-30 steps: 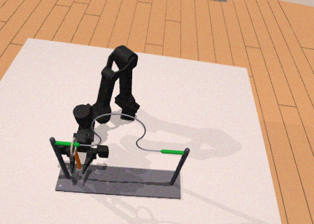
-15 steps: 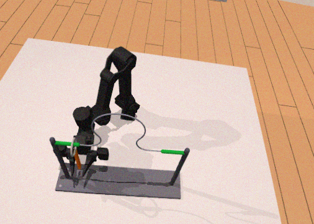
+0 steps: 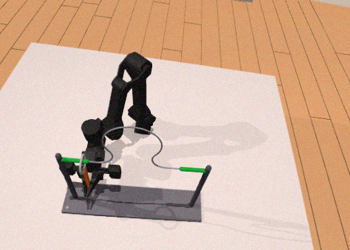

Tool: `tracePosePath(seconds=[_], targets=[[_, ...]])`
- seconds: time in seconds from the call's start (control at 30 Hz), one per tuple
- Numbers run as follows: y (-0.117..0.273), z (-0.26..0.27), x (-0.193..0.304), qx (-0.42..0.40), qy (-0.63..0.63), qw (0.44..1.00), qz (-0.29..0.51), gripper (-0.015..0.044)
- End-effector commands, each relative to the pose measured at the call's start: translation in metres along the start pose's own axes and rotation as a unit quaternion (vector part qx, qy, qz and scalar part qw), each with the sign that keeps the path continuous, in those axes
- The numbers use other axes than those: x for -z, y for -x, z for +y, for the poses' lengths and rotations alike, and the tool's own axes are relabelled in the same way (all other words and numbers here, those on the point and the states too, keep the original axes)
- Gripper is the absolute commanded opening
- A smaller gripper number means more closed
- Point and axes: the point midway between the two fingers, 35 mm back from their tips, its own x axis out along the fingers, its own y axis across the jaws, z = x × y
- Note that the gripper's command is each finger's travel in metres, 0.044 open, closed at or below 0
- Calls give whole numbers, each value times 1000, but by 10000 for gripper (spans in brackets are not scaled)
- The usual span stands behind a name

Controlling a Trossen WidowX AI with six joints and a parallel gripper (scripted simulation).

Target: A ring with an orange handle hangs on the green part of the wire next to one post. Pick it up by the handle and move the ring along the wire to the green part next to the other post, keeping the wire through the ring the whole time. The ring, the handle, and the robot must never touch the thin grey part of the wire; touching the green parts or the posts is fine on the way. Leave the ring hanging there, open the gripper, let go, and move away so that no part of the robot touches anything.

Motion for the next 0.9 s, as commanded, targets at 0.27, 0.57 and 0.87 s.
tracePosePath(seconds=[0.27, 0.57, 0.87], targets=[[0, 0, 0, 0, 1, 1000, 0, -150], [1, 0, -13, 0, -1, 1000, -1, -150], [1, 1, -18, 0, -1, 1000, -1, -150]])
